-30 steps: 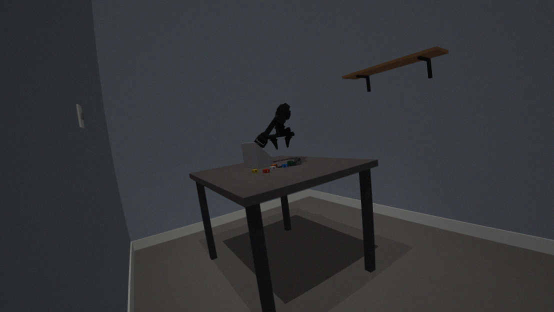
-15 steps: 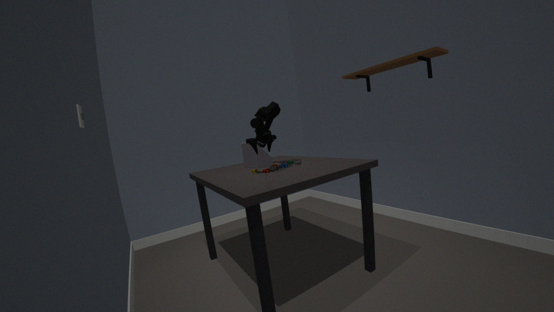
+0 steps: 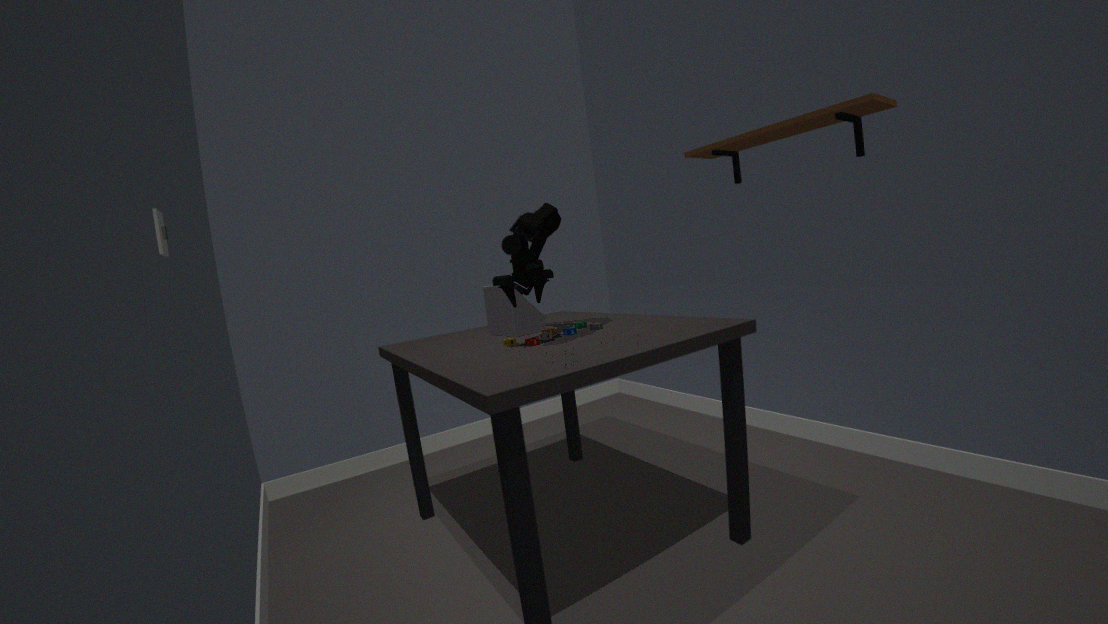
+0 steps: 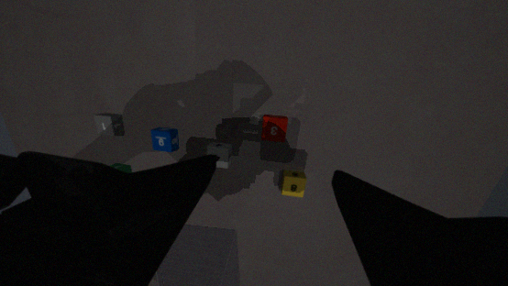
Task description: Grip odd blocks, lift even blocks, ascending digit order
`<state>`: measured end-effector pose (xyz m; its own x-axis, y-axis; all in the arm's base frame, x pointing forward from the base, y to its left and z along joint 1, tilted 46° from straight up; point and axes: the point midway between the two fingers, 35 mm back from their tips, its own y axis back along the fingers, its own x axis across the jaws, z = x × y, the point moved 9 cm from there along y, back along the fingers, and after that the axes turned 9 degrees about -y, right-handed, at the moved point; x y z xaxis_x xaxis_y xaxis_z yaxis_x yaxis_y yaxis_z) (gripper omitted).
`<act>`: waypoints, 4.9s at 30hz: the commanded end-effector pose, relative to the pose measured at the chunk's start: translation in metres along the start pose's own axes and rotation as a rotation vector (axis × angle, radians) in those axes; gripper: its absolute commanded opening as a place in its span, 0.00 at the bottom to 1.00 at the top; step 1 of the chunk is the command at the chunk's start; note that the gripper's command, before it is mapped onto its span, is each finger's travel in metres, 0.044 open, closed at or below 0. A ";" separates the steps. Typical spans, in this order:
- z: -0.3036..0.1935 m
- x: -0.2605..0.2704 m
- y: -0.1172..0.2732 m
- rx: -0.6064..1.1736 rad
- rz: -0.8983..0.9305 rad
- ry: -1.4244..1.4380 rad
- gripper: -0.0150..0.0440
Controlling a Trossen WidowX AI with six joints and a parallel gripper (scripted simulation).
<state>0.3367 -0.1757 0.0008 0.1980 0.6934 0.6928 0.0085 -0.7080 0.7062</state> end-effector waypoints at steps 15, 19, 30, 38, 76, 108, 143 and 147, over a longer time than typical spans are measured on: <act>-0.019 0.188 0.004 -0.004 -0.017 0.000 0.93; -0.050 0.250 0.001 0.006 0.004 0.003 0.93; -0.056 0.261 -0.024 0.008 0.007 0.004 0.93; -0.059 0.262 -0.081 0.010 0.013 0.005 0.93; -0.059 0.263 -0.117 0.010 0.015 0.005 0.46; -0.059 0.262 -0.084 0.010 0.013 0.005 0.93; 0.001 0.105 0.006 -0.004 -0.024 -0.001 0.46; 0.003 0.033 0.003 0.001 -0.014 0.003 0.46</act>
<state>0.3570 -0.1201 0.0638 0.2037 0.7045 0.6799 0.0079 -0.6956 0.7184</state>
